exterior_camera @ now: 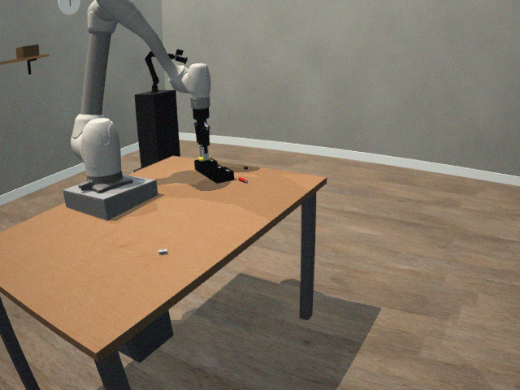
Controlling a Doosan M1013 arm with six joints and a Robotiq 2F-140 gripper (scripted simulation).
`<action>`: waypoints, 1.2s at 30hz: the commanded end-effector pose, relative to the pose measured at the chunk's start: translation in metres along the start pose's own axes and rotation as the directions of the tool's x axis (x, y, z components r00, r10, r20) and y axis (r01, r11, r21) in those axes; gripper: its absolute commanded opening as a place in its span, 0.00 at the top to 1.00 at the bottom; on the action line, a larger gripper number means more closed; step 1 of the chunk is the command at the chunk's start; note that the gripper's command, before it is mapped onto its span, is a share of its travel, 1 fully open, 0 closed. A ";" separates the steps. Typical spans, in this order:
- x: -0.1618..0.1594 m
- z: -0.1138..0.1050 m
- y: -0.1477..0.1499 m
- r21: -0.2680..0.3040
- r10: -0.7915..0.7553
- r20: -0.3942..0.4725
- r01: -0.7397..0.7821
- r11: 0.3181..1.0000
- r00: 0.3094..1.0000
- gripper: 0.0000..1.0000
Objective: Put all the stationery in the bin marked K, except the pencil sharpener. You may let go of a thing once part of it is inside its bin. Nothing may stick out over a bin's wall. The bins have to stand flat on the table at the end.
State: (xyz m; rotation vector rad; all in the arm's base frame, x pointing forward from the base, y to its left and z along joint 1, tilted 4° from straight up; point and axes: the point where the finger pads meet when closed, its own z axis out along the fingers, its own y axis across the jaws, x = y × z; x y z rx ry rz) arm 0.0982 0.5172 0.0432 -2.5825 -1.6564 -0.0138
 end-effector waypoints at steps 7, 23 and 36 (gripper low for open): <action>-0.005 0.023 0.001 -0.001 -0.003 0.007 0.003 1.000 1.000 0.71; -0.008 0.025 -0.001 -0.001 -0.003 0.007 0.003 1.000 1.000 0.71; -0.008 0.025 -0.001 -0.001 -0.003 0.007 0.003 1.000 1.000 0.71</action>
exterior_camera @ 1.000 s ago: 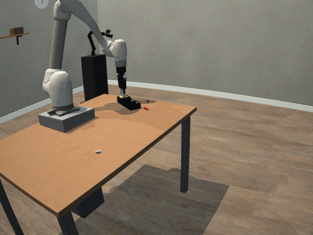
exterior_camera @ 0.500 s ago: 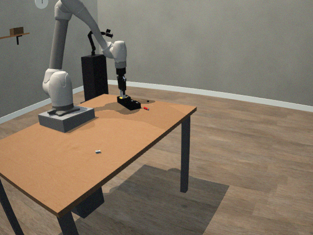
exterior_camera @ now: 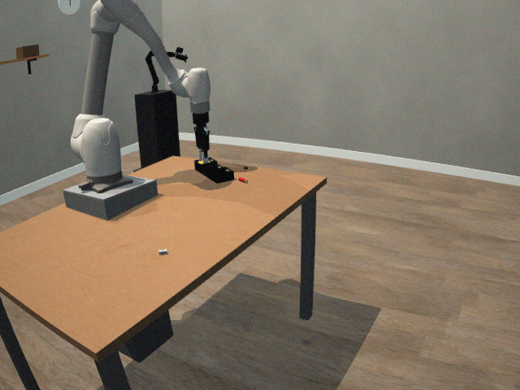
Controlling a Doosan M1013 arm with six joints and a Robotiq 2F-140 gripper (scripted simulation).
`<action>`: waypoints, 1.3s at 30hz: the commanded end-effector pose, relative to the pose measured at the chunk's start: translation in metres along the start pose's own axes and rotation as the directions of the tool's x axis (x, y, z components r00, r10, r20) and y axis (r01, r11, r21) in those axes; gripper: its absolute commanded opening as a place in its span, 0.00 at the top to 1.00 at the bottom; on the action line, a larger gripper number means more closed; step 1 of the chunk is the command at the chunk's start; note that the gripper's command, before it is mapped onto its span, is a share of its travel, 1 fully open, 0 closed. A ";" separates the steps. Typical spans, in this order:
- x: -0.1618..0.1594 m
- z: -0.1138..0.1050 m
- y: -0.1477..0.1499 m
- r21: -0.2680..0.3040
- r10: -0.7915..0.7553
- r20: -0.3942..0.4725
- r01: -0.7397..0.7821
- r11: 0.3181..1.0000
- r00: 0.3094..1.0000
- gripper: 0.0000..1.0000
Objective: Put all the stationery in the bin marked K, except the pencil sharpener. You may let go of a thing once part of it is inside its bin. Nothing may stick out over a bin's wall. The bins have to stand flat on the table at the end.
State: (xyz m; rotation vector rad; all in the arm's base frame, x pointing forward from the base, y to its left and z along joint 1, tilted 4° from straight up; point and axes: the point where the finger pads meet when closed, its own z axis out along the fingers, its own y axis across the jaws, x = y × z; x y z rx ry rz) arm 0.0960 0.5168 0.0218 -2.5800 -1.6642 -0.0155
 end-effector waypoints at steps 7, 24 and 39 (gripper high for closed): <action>-0.006 0.004 -0.001 0.001 0.002 0.006 -0.002 1.000 1.000 0.71; -0.005 0.004 -0.001 0.001 0.002 0.006 -0.002 1.000 1.000 0.71; -0.005 0.004 -0.001 0.001 0.002 0.006 -0.002 1.000 1.000 0.65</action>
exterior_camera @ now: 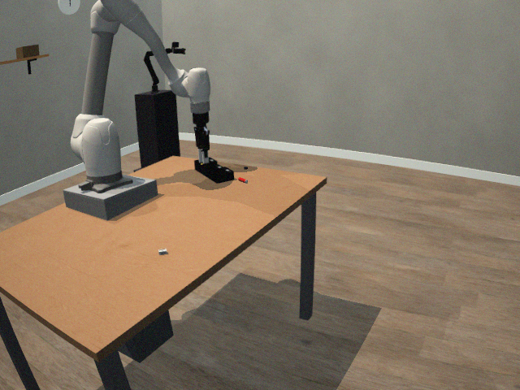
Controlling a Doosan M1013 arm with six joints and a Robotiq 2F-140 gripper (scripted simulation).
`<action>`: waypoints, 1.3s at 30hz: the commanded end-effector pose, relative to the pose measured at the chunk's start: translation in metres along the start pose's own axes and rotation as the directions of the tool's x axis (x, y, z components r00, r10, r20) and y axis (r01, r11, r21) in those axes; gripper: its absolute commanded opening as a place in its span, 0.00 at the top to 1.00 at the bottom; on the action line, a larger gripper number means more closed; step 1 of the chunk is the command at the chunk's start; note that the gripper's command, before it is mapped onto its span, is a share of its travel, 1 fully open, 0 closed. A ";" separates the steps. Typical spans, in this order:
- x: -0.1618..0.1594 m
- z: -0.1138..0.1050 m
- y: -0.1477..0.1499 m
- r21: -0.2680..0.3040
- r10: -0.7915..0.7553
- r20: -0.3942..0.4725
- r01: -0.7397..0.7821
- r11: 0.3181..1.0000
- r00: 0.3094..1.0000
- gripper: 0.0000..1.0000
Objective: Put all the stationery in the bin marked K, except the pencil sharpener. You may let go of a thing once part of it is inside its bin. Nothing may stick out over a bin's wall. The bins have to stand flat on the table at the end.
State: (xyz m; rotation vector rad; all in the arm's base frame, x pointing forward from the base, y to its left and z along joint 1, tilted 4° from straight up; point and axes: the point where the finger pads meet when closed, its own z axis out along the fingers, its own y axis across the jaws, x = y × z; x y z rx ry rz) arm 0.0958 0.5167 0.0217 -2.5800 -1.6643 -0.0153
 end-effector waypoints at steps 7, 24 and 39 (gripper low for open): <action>-0.005 0.003 -0.001 0.001 0.003 0.006 -0.003 1.000 1.000 0.65; -0.005 -0.005 -0.001 0.001 0.003 0.006 -0.003 1.000 1.000 0.65; -0.005 -0.022 -0.001 0.001 0.003 0.006 -0.003 1.000 1.000 0.65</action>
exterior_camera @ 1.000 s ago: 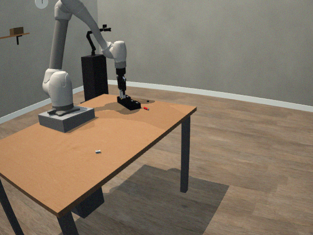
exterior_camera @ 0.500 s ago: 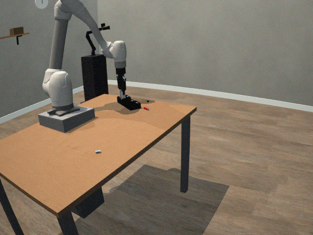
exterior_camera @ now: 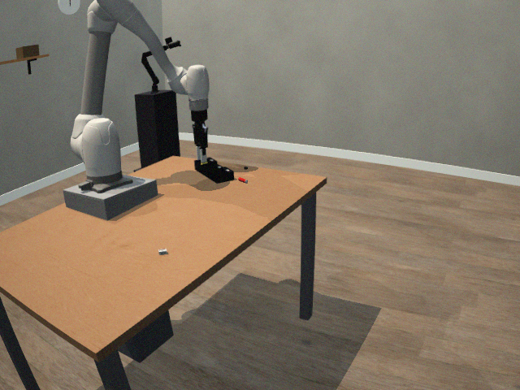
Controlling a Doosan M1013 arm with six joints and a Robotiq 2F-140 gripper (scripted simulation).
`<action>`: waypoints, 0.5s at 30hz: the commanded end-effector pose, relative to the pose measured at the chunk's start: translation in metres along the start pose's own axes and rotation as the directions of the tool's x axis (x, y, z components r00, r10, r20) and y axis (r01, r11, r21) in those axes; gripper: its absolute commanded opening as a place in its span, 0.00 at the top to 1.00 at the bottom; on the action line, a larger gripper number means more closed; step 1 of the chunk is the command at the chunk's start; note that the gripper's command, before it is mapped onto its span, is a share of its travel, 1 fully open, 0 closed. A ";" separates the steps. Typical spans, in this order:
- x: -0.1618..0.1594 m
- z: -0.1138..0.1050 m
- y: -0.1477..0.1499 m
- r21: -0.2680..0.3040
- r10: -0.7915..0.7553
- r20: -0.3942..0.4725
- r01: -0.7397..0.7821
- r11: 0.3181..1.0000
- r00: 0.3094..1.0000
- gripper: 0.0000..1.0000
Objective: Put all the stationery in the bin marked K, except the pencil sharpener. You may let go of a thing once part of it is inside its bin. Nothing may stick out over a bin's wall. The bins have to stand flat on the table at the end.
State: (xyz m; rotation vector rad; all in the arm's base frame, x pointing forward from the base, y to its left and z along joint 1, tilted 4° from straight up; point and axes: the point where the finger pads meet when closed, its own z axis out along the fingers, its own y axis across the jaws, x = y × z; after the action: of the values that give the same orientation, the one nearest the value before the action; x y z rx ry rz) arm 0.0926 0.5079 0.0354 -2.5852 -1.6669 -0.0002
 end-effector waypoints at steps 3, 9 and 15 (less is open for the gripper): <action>0.003 -0.010 -0.001 0.001 0.002 -0.005 -0.002 1.000 1.000 0.65; 0.003 -0.012 -0.001 0.001 0.002 -0.005 -0.002 1.000 1.000 0.65; 0.003 -0.012 -0.001 0.001 0.002 -0.005 -0.002 1.000 1.000 0.65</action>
State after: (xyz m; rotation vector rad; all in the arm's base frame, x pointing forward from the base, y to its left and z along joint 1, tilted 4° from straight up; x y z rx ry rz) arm 0.0917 0.5059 0.0433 -2.5861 -1.6670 0.0036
